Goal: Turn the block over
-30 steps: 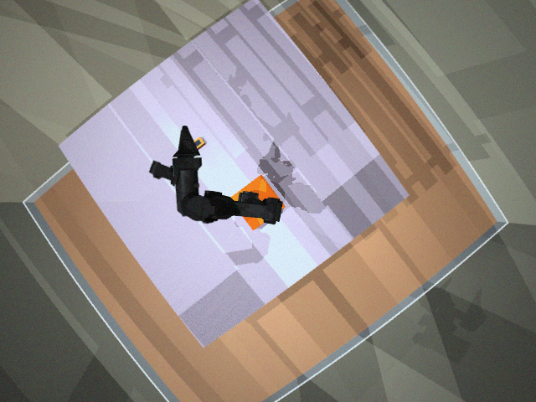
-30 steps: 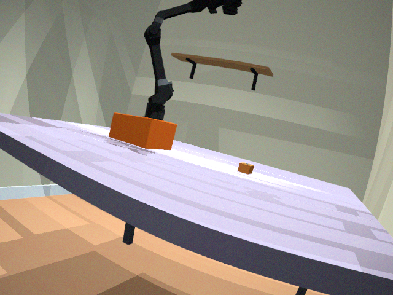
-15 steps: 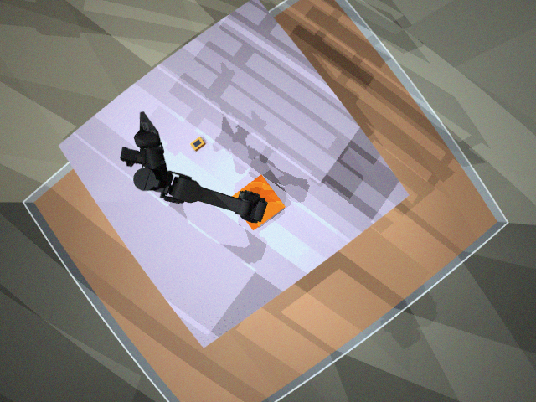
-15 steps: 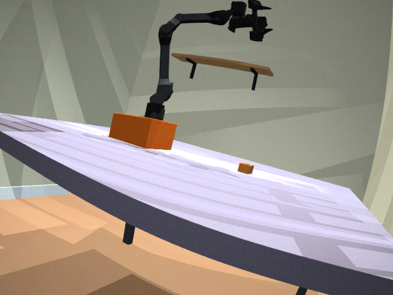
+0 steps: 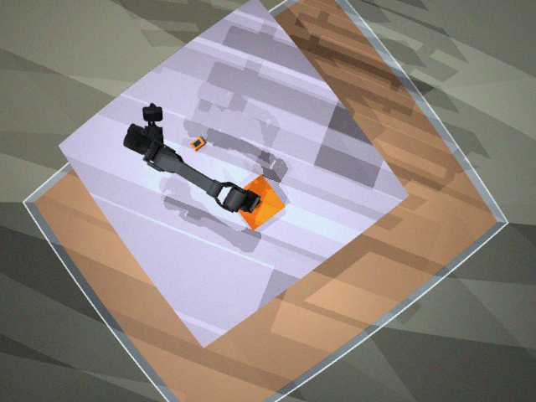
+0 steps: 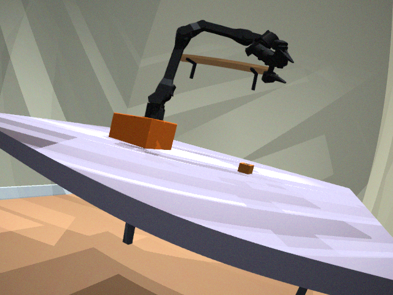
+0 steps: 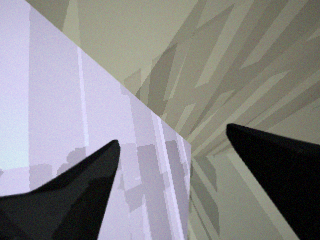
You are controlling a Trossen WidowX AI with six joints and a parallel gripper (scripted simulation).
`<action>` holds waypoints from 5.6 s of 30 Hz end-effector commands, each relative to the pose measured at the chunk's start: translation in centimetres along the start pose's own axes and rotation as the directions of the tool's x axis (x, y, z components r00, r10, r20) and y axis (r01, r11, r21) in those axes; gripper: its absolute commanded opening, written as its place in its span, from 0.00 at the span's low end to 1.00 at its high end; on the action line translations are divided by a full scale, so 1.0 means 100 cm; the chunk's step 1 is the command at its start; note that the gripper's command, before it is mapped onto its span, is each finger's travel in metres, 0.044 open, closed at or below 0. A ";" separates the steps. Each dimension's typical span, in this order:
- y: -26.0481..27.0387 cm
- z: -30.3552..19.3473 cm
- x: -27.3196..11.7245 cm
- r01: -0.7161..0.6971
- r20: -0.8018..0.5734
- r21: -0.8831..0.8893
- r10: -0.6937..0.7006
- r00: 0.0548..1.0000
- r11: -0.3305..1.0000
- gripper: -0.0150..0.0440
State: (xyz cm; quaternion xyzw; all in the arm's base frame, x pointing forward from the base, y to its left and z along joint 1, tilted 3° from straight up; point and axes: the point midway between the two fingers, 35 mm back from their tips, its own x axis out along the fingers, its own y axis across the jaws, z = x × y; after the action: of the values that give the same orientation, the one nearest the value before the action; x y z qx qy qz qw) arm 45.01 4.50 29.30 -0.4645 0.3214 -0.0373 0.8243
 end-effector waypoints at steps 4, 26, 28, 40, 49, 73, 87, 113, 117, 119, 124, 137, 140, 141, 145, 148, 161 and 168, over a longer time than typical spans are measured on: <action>0.088 -0.052 0.069 -0.298 -0.174 0.247 0.345 0.922 0.922 1.00; 0.208 -0.164 0.103 -0.282 -0.368 0.799 0.803 0.470 0.531 1.00; 0.217 -0.168 0.108 -0.282 -0.368 0.799 0.803 0.470 0.531 1.00; 0.249 -0.181 0.126 -0.282 -0.368 0.799 0.803 0.469 0.531 1.00; 0.257 -0.184 0.131 -0.282 -0.368 0.799 0.803 0.469 0.531 1.00; 0.276 -0.193 0.141 -0.282 -0.368 0.799 0.803 0.469 0.531 0.71; 0.276 -0.193 0.141 -0.282 -0.368 0.799 0.803 0.469 0.531 0.55; 0.258 -0.183 0.134 -0.287 -0.297 0.796 0.757 0.582 0.533 0.25; 0.260 -0.184 0.135 -0.287 -0.267 0.795 0.732 0.627 0.535 0.25; 0.261 -0.184 0.135 -0.287 -0.251 0.794 0.719 0.648 0.536 0.25; 0.262 -0.185 0.136 -0.286 -0.210 0.794 0.683 0.700 0.537 0.25; 0.261 -0.187 0.129 -0.283 -0.095 0.797 0.573 0.814 0.533 0.25; 0.260 -0.187 0.127 -0.282 -0.069 0.799 0.547 0.834 0.531 0.25; 0.260 -0.188 0.126 -0.282 -0.065 0.799 0.542 0.838 0.531 0.25; 0.260 -0.188 0.126 -0.282 -0.063 0.799 0.541 0.839 0.531 0.25; 0.262 -0.188 0.130 -0.283 -0.050 0.798 0.526 0.849 0.532 0.25; 0.280 -0.190 0.150 -0.285 0.065 0.794 0.390 0.918 0.537 0.25; 0.285 -0.192 0.153 -0.284 0.127 0.794 0.312 0.942 0.537 0.25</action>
State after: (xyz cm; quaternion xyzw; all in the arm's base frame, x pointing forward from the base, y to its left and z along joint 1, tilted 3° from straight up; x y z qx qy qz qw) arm 40.03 0.92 -6.86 0.0231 0.3707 -0.0425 0.9275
